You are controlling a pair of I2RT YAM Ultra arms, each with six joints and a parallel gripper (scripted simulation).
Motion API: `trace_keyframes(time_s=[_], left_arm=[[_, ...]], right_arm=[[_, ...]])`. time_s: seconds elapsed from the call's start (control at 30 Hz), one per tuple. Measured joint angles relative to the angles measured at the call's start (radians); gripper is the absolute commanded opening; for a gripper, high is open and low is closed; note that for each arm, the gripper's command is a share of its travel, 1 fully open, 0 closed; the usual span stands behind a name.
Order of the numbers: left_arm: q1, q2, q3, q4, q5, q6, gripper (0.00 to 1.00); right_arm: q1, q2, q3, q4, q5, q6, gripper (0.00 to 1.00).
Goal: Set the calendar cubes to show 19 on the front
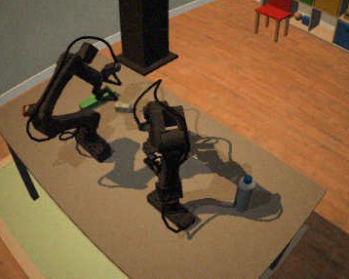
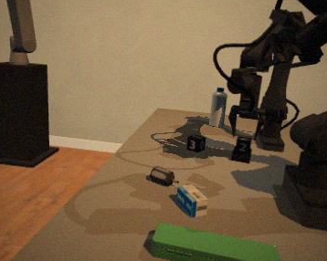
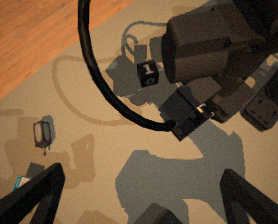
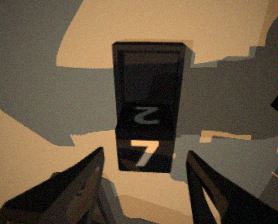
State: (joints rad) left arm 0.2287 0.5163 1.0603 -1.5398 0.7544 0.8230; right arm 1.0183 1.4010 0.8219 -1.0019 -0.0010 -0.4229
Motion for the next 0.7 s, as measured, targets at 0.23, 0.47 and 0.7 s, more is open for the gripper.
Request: trace_keyframes(time_s=[0.23,0.47,0.7], left_arm=[[0.0,0.0,0.0,0.0,0.0,0.0,1.0],[0.0,0.0,0.0,0.0,0.0,0.0,1.0],[0.0,0.0,0.0,0.0,0.0,0.0,1.0]], right_arm=[[0.0,0.015,-0.027,0.041,0.0,0.0,0.69],[0.0,0.034,-0.057,0.087,0.0,0.0,0.69],[0.0,0.048,-0.076,0.126,0.0,0.0,0.69]])
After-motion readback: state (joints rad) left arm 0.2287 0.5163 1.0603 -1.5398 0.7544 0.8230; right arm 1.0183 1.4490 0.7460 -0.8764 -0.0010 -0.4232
